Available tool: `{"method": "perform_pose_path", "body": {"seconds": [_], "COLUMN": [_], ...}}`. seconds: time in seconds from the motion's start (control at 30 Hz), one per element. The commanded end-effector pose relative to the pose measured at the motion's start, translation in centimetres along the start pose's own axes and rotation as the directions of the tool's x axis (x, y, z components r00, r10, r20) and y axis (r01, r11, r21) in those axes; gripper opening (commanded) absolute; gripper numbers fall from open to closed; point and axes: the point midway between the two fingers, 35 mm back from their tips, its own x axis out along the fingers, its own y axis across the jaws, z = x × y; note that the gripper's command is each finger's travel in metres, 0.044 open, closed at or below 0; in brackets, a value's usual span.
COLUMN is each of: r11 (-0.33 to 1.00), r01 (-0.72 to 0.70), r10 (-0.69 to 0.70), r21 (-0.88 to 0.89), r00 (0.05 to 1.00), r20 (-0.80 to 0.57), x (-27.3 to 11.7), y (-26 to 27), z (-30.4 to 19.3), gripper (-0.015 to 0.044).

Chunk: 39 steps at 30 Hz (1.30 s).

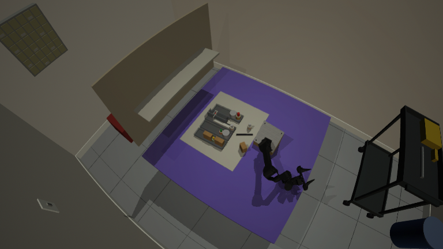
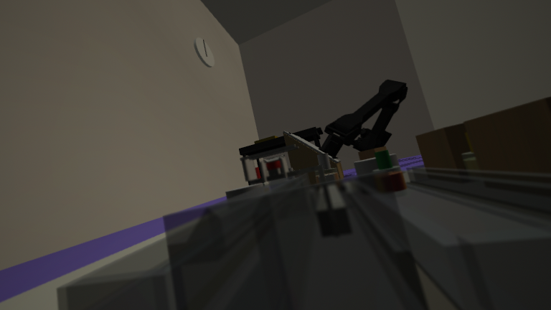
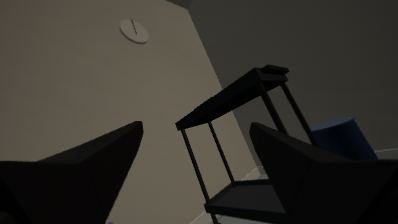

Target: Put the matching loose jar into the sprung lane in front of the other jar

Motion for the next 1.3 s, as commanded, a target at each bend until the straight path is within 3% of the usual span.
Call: {"method": "perform_pose_path", "body": {"seconds": [0.0,0.33,0.73,1.27], "r11": [1.000,0.974,0.867,0.577], "r01": [0.002,0.189,0.492,0.764], "r10": [-0.002,-0.186,-0.493,-0.780], "r21": [0.001,0.122,-0.075,-0.290], "r00": [1.000,0.982,0.870,0.620], "r20": [0.000,-0.033,0.001,0.082], "x": [-0.1,-5.5,-12.6,-22.8], "y": [0.0,-4.0,-10.0,-13.4], "z": [0.0,-0.1,7.0,16.0], "gripper": [0.0426,0.0440,0.0440,0.0440]}}
